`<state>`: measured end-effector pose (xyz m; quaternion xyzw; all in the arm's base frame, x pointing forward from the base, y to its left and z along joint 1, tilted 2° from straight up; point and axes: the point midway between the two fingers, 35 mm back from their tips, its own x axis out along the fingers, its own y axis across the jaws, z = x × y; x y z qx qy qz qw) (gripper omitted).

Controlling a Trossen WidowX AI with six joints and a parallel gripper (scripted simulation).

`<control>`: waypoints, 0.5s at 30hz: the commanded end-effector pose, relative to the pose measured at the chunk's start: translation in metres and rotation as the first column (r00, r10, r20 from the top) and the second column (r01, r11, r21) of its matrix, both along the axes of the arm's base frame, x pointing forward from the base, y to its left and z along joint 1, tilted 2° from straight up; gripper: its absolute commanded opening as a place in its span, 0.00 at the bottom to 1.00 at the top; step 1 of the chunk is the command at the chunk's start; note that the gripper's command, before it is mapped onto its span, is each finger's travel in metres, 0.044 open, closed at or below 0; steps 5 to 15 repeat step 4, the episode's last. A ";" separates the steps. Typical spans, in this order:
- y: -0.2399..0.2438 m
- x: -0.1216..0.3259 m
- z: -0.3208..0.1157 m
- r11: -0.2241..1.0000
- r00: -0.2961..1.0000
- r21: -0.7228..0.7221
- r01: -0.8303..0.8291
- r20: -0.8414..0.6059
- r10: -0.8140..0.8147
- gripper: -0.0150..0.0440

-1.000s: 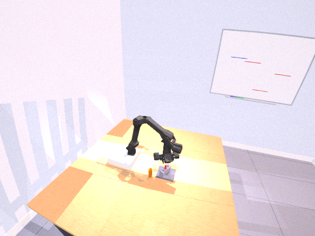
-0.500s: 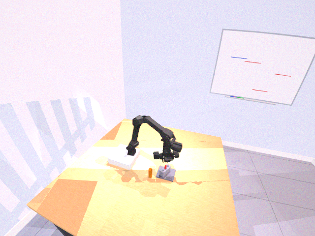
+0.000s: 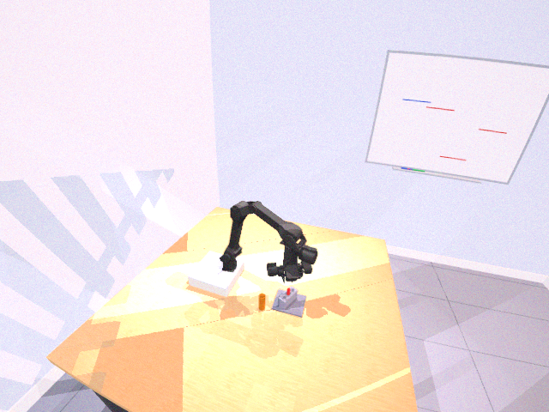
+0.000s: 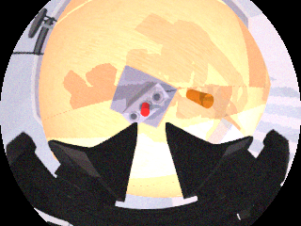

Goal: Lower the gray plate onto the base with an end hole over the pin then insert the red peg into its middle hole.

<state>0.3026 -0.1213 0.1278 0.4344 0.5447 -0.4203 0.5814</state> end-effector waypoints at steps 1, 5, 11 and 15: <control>0.000 0.000 0.003 1.000 1.000 0.002 -0.006 0.003 0.006 0.51; 0.000 0.000 0.004 1.000 1.000 0.000 0.000 0.000 0.000 0.51; 0.000 0.000 0.004 1.000 1.000 0.000 0.000 0.000 0.000 0.51; 0.000 0.000 0.004 1.000 1.000 0.000 0.000 0.000 0.000 0.51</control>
